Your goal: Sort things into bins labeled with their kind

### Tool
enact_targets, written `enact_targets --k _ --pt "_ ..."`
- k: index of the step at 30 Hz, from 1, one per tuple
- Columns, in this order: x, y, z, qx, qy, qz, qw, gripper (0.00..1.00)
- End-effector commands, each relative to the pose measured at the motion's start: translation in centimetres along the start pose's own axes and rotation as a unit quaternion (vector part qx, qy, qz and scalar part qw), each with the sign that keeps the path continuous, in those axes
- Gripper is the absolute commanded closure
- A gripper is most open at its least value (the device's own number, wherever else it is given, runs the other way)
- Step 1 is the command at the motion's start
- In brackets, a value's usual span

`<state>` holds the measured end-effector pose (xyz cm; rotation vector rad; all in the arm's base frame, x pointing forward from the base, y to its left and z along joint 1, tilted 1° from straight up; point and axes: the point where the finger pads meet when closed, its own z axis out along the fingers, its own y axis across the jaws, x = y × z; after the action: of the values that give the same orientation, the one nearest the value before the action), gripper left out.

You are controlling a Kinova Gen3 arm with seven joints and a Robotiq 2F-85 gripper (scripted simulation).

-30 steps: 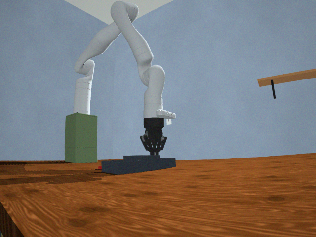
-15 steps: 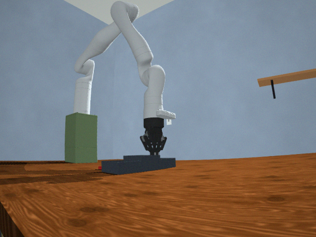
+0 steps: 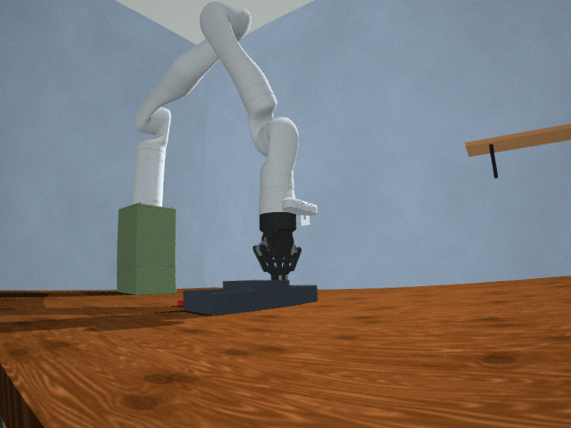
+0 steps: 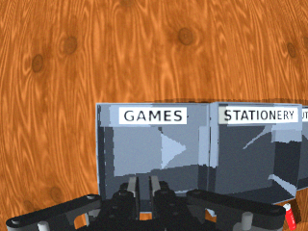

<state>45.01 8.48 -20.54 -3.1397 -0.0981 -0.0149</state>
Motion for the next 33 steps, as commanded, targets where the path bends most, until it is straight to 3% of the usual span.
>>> enact_targets --k 1,12,33 --pt "0.1 0.0 -0.1 0.000 0.001 0.000 1.000 0.91" --pt "0.1 0.0 -0.1 0.000 0.001 0.000 1.000 0.91" --pt "0.1 0.0 -2.6 0.000 0.001 0.000 1.000 0.91"
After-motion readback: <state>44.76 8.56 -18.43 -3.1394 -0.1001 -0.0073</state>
